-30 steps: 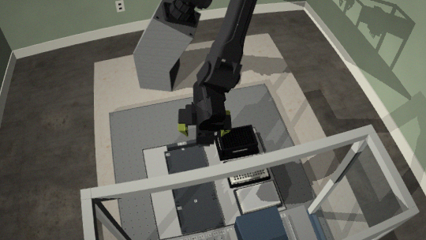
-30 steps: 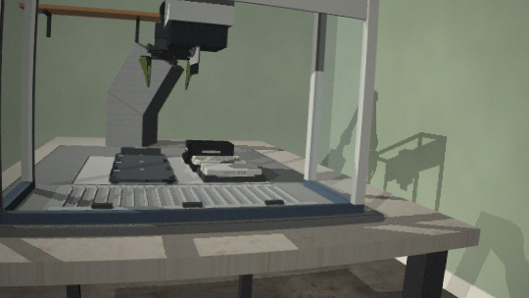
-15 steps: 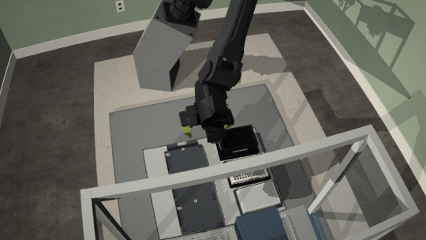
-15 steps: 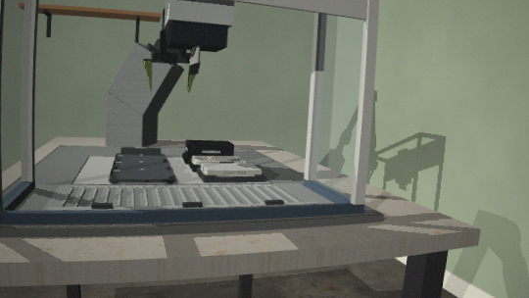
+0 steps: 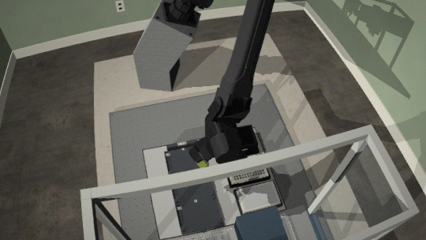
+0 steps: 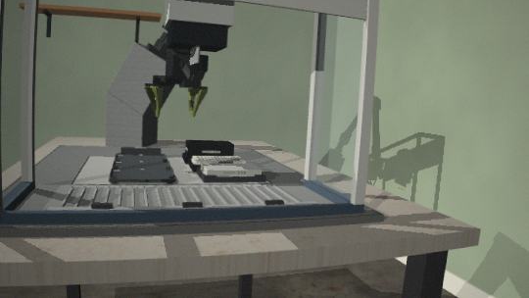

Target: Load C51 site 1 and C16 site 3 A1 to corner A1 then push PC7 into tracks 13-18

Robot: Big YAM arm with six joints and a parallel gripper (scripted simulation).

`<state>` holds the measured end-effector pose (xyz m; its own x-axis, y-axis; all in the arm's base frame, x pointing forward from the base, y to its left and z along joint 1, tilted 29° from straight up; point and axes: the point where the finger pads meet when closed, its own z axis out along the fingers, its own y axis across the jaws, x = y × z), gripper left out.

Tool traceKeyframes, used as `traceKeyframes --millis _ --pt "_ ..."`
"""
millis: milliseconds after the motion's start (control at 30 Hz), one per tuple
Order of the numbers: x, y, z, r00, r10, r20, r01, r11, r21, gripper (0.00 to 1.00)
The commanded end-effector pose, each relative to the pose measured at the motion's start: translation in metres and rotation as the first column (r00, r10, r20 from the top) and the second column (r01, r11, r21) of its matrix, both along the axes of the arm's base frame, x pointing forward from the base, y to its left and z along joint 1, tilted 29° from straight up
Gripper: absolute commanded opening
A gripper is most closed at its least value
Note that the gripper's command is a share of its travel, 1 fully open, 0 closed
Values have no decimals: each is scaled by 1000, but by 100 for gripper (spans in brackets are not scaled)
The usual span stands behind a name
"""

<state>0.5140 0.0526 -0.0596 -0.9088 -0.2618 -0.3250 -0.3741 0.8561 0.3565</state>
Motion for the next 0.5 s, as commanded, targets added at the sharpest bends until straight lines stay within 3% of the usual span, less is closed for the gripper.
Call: traceKeyframes --millis 0,33,67,200,467 --pt "37 12 9 980 153 130 -148 988 -47 100" --pt "37 12 9 973 183 143 -176 983 -56 100" --pt "44 12 31 958 212 195 -201 977 -75 100" --pt "33 -6 23 953 237 186 -224 970 -89 100" --pt "29 -6 13 851 461 253 -426 886 -181 100"
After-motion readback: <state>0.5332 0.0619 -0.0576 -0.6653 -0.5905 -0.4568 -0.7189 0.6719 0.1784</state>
